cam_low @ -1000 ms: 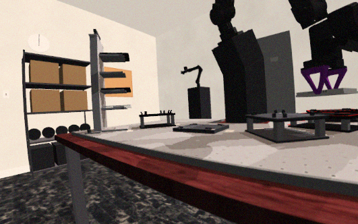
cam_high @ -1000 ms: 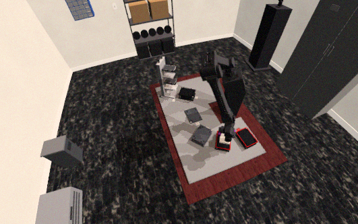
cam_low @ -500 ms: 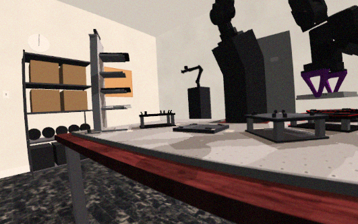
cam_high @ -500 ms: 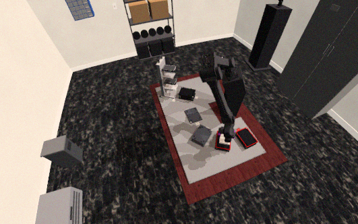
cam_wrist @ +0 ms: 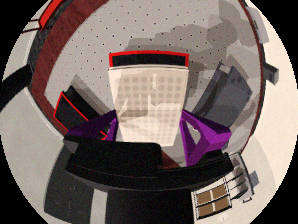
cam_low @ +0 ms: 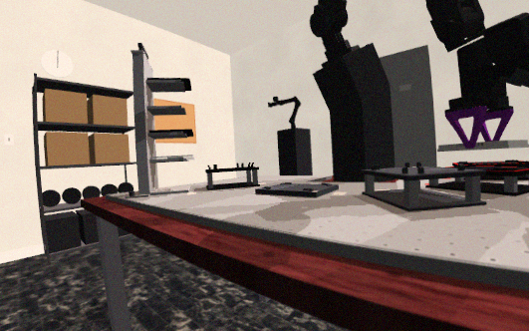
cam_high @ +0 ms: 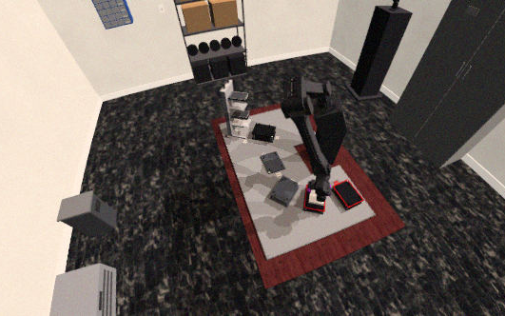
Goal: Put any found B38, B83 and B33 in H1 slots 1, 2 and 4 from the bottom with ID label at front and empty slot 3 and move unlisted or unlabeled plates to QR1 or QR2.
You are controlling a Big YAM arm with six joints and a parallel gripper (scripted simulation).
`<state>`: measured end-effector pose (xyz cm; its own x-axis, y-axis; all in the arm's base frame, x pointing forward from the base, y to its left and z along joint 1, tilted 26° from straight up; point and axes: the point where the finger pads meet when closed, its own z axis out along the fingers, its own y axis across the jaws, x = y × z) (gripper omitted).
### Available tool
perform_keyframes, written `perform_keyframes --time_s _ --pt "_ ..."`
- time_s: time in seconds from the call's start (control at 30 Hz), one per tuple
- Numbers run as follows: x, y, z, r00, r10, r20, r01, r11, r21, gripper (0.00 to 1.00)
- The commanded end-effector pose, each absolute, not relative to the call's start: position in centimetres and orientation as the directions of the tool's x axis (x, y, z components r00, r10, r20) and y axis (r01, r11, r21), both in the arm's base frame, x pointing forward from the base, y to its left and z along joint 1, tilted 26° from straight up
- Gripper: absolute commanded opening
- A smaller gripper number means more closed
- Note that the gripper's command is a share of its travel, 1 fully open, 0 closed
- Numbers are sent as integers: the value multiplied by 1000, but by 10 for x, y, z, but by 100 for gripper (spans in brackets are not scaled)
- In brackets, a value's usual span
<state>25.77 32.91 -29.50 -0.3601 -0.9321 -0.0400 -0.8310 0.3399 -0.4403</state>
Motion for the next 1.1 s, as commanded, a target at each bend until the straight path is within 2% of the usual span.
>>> perform_keyframes --time_s 0.0,1.07 --pt "266 326 -300 -368 -929 -45 -828 350 -438 86" --pt "273 323 -317 -368 -929 -45 -828 350 -438 86"
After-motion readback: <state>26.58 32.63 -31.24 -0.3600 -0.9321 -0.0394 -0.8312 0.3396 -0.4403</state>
